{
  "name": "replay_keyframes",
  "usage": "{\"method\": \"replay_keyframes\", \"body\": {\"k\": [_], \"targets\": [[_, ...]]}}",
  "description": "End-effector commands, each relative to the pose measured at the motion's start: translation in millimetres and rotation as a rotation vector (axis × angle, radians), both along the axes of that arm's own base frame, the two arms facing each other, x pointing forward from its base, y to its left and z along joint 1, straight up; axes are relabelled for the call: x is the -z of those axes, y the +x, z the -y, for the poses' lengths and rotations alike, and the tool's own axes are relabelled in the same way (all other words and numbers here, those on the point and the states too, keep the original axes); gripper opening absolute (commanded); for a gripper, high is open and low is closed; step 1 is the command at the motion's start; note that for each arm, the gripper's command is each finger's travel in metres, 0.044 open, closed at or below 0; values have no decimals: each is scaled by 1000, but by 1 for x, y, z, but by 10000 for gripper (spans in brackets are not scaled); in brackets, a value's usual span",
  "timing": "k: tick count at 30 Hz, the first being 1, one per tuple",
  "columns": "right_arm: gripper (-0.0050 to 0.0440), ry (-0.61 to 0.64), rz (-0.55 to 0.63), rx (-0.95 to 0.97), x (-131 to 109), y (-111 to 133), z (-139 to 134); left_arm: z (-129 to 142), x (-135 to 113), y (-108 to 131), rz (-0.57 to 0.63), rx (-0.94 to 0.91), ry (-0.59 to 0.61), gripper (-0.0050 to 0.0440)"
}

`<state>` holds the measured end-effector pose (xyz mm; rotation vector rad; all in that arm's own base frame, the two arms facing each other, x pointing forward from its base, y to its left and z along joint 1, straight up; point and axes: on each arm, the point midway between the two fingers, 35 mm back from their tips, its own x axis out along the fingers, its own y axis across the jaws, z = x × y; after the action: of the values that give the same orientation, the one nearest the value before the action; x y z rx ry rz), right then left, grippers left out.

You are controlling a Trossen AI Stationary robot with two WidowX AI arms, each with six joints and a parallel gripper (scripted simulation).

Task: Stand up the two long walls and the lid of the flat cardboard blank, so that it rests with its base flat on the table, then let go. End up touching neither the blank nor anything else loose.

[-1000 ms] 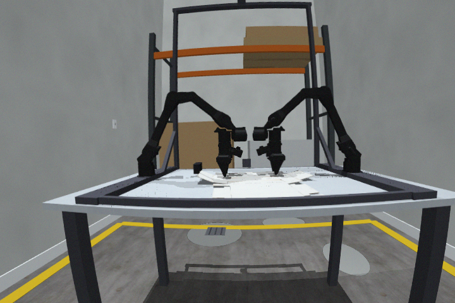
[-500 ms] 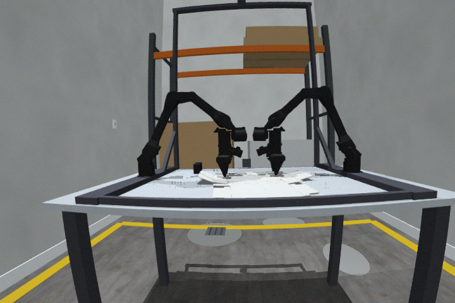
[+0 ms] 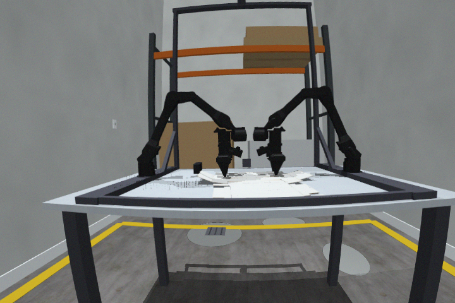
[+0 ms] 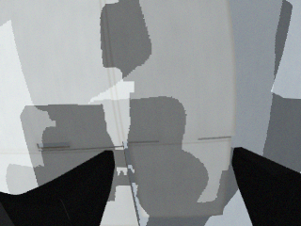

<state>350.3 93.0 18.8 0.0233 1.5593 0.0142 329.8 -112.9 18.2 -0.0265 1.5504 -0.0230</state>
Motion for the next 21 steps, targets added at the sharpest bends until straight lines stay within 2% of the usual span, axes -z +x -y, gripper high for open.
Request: {"method": "replay_keyframes", "body": {"k": [1,21], "targets": [[329,9,16,-6,4,5,-2,2,3,3,12,3,-10,323],[329,9,16,-6,10,5,-2,2,10,3,12,3,-10,323]]}}
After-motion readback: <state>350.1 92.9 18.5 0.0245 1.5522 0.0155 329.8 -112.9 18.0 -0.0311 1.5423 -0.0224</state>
